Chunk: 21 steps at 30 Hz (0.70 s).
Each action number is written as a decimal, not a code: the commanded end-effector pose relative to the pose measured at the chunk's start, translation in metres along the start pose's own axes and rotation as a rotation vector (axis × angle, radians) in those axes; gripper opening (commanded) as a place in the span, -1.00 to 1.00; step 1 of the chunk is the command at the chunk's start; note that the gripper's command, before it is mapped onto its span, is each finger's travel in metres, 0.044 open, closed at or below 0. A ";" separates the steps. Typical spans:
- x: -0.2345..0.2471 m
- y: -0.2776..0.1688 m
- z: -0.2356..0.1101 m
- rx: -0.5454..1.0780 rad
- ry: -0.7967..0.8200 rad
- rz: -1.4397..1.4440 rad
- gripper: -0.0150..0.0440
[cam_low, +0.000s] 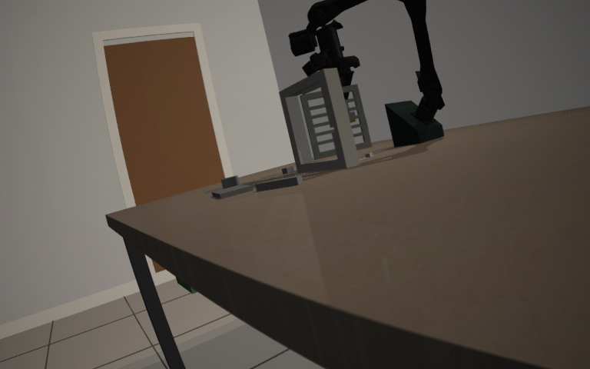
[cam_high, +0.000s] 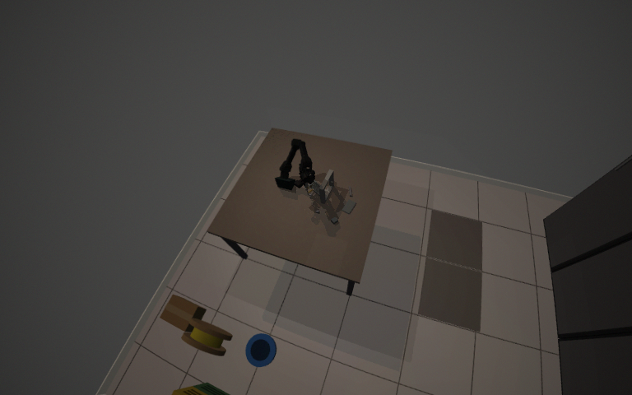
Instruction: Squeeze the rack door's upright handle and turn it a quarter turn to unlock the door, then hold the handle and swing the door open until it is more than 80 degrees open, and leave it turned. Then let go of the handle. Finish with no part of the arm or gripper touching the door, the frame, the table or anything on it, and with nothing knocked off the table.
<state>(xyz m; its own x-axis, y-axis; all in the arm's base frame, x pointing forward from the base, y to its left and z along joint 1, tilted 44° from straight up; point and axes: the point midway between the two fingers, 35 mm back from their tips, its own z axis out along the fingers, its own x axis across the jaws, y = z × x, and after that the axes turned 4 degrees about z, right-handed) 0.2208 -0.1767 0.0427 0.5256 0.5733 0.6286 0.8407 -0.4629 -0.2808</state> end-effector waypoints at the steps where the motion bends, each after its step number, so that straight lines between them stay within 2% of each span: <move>1: -0.007 0.003 0.001 0.002 -0.001 -0.088 -0.41; 21: -0.045 0.027 0.000 0.001 -0.002 -0.438 -0.41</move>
<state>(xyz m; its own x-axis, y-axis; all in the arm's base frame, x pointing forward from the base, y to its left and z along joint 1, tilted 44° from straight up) 0.2178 -0.2102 0.0113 0.1921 0.7016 0.6862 0.9724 -0.2302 -0.0368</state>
